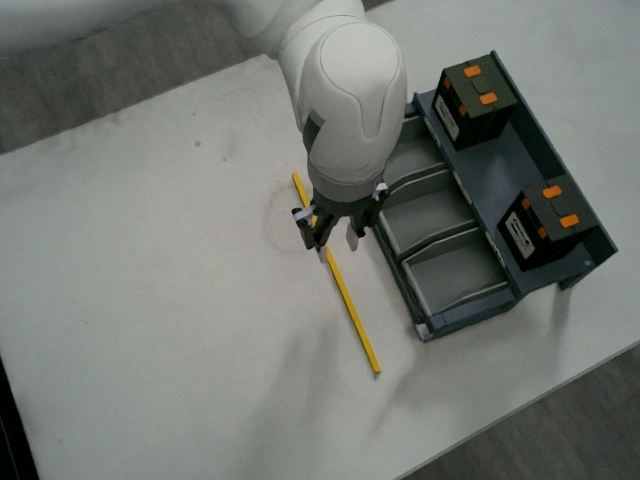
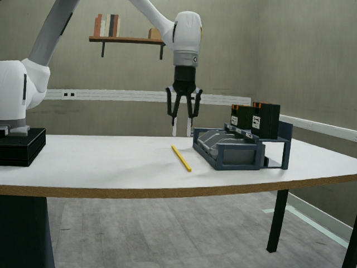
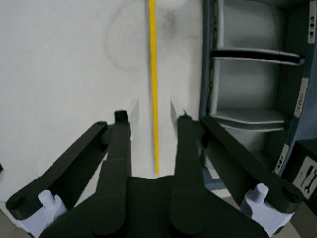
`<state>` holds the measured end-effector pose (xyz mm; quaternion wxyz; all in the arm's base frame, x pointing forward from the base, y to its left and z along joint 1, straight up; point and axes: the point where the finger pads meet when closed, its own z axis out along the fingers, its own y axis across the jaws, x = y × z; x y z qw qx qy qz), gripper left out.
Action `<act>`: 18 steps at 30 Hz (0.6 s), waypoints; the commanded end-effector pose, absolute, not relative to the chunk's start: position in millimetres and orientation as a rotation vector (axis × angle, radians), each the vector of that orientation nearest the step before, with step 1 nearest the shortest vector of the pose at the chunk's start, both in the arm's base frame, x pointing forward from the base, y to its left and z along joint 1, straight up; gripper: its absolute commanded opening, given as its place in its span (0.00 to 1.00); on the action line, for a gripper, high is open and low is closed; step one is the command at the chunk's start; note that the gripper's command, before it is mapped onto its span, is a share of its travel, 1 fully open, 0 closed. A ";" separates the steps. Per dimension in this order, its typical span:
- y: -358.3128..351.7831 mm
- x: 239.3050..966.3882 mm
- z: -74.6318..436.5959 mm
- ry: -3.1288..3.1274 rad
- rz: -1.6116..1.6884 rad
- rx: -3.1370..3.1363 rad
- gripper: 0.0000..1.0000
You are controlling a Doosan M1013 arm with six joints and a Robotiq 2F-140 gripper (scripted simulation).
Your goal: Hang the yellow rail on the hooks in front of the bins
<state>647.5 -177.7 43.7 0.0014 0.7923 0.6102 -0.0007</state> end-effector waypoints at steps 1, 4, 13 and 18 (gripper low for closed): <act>-177.1 646.9 16.7 1.912 0.000 2.493 0.37; -177.0 647.0 8.7 1.910 0.001 2.494 0.37; -177.0 647.0 8.7 1.910 0.001 2.494 0.37; -176.9 647.3 -12.8 1.911 0.001 2.493 0.37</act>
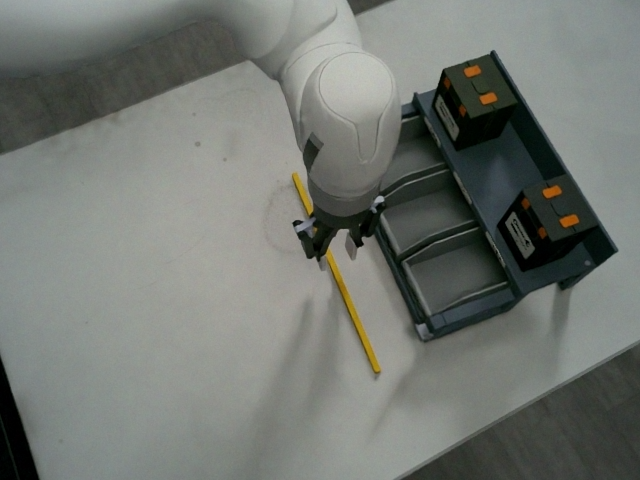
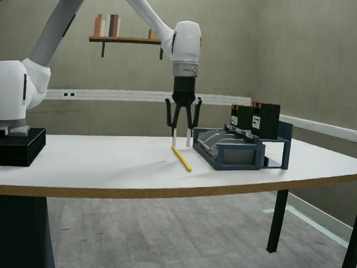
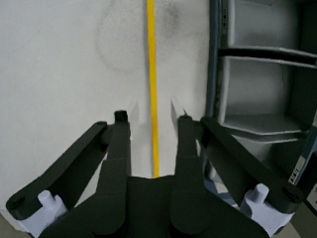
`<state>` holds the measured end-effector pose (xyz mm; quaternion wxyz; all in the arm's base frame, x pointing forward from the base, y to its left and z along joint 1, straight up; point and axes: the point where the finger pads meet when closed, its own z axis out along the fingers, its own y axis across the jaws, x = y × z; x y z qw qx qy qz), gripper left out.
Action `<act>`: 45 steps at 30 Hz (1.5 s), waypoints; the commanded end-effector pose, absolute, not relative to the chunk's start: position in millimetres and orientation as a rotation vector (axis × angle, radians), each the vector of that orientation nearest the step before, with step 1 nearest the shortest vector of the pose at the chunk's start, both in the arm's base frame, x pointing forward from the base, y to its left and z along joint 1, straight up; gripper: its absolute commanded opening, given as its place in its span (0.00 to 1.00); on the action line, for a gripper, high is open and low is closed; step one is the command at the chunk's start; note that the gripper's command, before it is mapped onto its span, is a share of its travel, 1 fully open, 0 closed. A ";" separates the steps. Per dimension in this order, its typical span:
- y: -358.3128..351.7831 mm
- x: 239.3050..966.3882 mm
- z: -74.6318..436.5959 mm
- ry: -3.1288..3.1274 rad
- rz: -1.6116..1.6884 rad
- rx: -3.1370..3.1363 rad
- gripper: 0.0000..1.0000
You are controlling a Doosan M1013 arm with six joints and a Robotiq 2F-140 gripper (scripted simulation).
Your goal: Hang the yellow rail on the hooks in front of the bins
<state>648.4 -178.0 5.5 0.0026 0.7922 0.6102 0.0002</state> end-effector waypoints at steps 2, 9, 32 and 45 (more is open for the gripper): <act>-176.8 647.3 -19.2 1.910 0.001 2.494 0.37; -176.8 647.3 -19.2 1.910 0.001 2.494 0.37; -177.2 647.5 -17.7 1.913 0.000 2.490 0.37; -176.3 647.0 -21.0 1.910 0.001 2.494 0.37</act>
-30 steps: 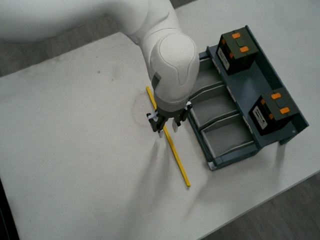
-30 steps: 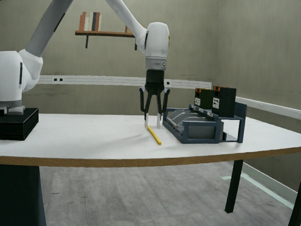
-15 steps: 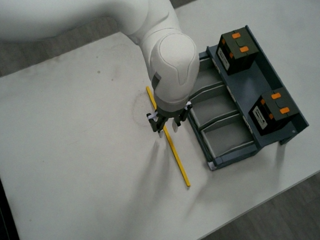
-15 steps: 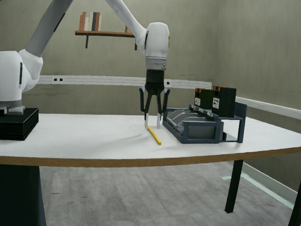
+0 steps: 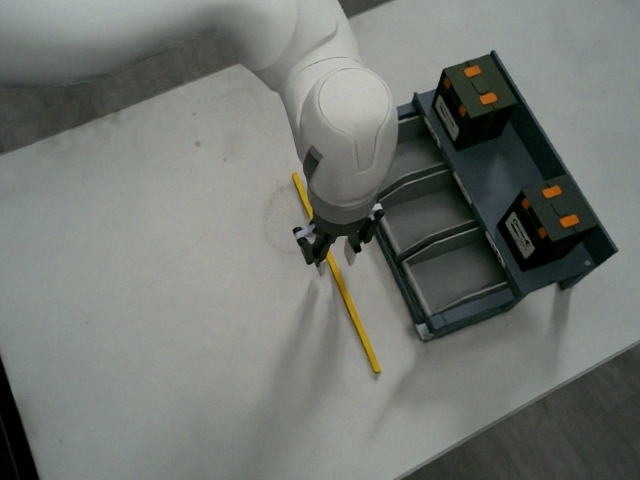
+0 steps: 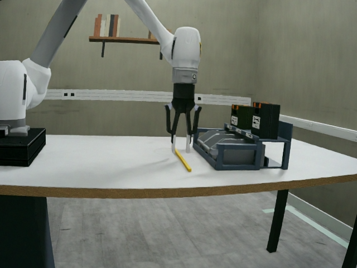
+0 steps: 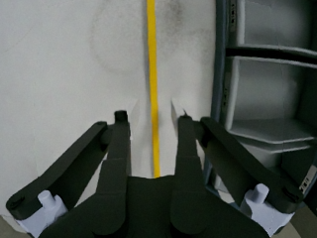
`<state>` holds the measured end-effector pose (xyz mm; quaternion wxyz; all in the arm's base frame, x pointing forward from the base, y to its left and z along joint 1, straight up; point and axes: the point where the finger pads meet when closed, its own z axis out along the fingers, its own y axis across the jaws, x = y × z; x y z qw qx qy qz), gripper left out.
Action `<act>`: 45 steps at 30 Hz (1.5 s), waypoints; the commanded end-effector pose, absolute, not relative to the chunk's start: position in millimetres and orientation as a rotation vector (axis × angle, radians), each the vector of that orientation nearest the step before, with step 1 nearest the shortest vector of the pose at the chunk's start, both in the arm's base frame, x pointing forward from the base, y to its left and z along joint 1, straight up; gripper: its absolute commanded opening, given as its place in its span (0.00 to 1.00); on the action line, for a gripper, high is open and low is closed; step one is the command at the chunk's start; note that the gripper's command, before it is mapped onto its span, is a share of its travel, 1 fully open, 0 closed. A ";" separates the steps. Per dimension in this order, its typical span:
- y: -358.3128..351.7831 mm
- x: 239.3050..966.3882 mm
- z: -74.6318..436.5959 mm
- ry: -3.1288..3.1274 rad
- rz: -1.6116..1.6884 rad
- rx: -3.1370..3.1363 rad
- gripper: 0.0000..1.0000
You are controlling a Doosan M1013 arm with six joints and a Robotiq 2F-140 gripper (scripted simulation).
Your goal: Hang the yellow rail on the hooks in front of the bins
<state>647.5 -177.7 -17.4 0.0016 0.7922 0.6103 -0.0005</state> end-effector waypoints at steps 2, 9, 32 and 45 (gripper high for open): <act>-176.3 647.0 -21.0 1.910 0.001 2.494 0.37; -177.0 647.4 -27.3 1.910 0.001 2.494 0.37; -176.8 647.3 -32.2 1.910 0.001 2.494 0.37; -176.8 647.3 -32.2 1.910 0.001 2.494 0.37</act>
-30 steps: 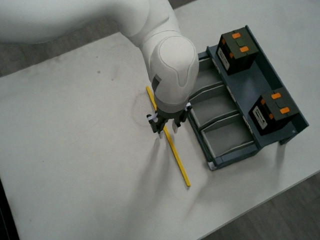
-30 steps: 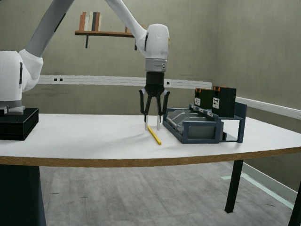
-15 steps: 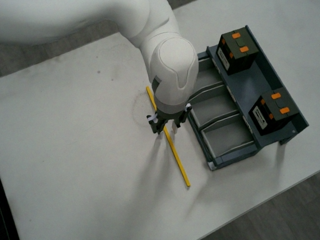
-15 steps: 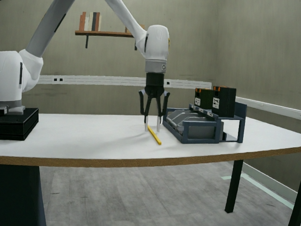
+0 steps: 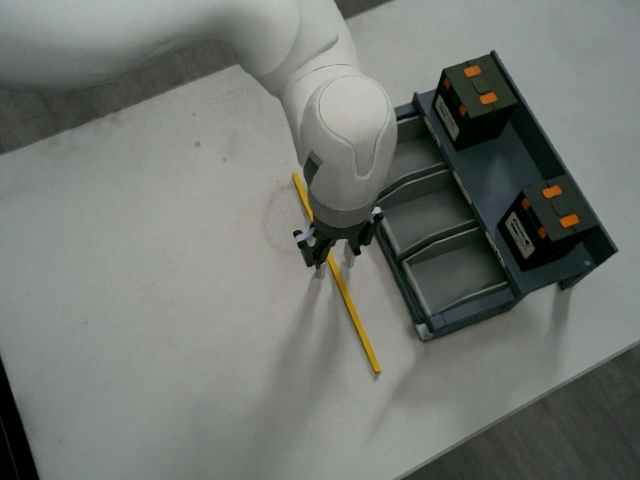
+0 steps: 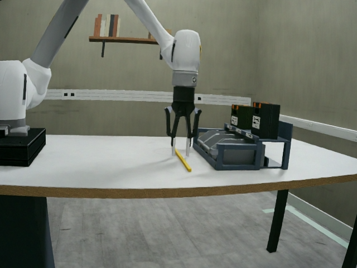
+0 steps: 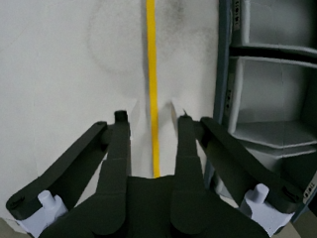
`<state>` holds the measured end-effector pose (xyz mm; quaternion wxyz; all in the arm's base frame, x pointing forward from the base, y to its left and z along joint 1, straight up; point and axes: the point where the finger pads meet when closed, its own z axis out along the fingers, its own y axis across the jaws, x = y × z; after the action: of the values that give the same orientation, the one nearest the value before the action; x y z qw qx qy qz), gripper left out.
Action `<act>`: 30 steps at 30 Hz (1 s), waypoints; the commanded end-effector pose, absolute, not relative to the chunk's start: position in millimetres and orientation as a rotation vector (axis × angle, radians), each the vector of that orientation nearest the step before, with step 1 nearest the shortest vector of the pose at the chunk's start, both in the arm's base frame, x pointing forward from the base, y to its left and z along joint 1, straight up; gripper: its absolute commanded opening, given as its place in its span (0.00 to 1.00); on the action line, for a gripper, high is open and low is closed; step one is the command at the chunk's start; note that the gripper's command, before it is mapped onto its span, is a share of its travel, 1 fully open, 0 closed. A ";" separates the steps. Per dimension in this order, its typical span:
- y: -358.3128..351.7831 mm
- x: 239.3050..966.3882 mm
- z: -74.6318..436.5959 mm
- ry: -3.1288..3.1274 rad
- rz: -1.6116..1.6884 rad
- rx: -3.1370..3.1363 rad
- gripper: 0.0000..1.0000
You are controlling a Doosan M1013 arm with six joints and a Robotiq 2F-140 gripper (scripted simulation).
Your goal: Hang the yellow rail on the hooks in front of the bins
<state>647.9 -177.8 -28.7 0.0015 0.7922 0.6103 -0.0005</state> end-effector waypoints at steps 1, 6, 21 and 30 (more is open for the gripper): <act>-176.8 647.3 -32.2 1.910 0.001 2.494 0.37; -176.8 647.3 -32.2 1.910 0.001 2.494 0.37; -176.3 647.0 -34.0 1.910 0.001 2.494 0.37; -175.9 646.9 -34.9 1.910 0.001 2.494 0.37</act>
<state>647.6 -177.6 -30.5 0.0016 0.7922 0.6103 -0.0004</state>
